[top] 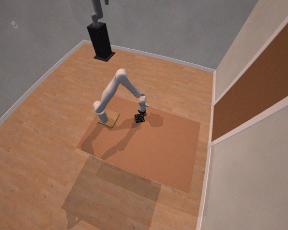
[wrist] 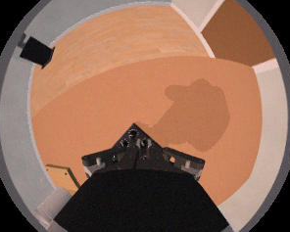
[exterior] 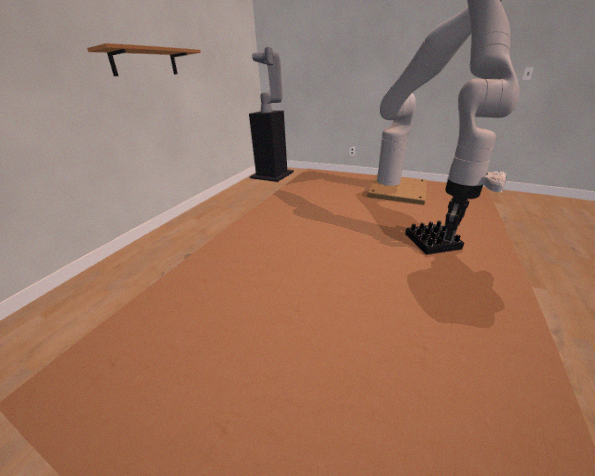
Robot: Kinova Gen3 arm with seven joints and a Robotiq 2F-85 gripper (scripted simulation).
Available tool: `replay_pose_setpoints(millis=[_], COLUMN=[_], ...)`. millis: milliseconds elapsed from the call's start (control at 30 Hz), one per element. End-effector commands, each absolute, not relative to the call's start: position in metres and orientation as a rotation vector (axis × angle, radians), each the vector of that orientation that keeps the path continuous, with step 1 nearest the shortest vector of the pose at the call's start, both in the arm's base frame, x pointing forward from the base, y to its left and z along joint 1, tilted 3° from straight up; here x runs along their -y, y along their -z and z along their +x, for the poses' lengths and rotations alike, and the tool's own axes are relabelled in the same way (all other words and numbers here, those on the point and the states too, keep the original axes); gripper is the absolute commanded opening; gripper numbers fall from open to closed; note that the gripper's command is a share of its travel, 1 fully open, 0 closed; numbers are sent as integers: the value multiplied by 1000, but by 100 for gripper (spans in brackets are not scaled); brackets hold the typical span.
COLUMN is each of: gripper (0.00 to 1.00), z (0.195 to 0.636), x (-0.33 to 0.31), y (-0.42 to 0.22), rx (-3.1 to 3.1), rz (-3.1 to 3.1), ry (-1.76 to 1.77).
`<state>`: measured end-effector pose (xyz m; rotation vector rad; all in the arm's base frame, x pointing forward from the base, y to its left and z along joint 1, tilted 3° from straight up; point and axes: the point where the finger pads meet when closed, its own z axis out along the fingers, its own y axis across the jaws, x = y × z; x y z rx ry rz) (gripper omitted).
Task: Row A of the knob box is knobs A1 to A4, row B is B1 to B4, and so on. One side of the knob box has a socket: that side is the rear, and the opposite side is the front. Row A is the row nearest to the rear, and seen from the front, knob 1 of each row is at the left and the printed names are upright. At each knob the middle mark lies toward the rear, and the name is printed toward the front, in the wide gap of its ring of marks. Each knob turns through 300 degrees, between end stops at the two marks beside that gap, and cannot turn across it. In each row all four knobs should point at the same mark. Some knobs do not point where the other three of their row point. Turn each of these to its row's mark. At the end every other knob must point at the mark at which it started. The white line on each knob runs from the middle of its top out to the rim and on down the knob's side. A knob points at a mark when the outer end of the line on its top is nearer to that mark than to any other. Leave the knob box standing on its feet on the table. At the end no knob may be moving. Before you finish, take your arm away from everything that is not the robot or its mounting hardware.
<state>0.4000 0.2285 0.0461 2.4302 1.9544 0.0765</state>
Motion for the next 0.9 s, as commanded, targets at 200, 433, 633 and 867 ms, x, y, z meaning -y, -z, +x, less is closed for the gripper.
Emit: replay_pose_setpoints(millis=[200,433,633,867], gripper=[8,8,8,8], z=[401,401,401,401], x=[-229,-229,-229,-229], y=[-47,-47,-47,-47], rx=[-2186,-2316,-2451,-2542], rz=[2224,2084,1919,1792], ry=[-78,-76,-73,-71])
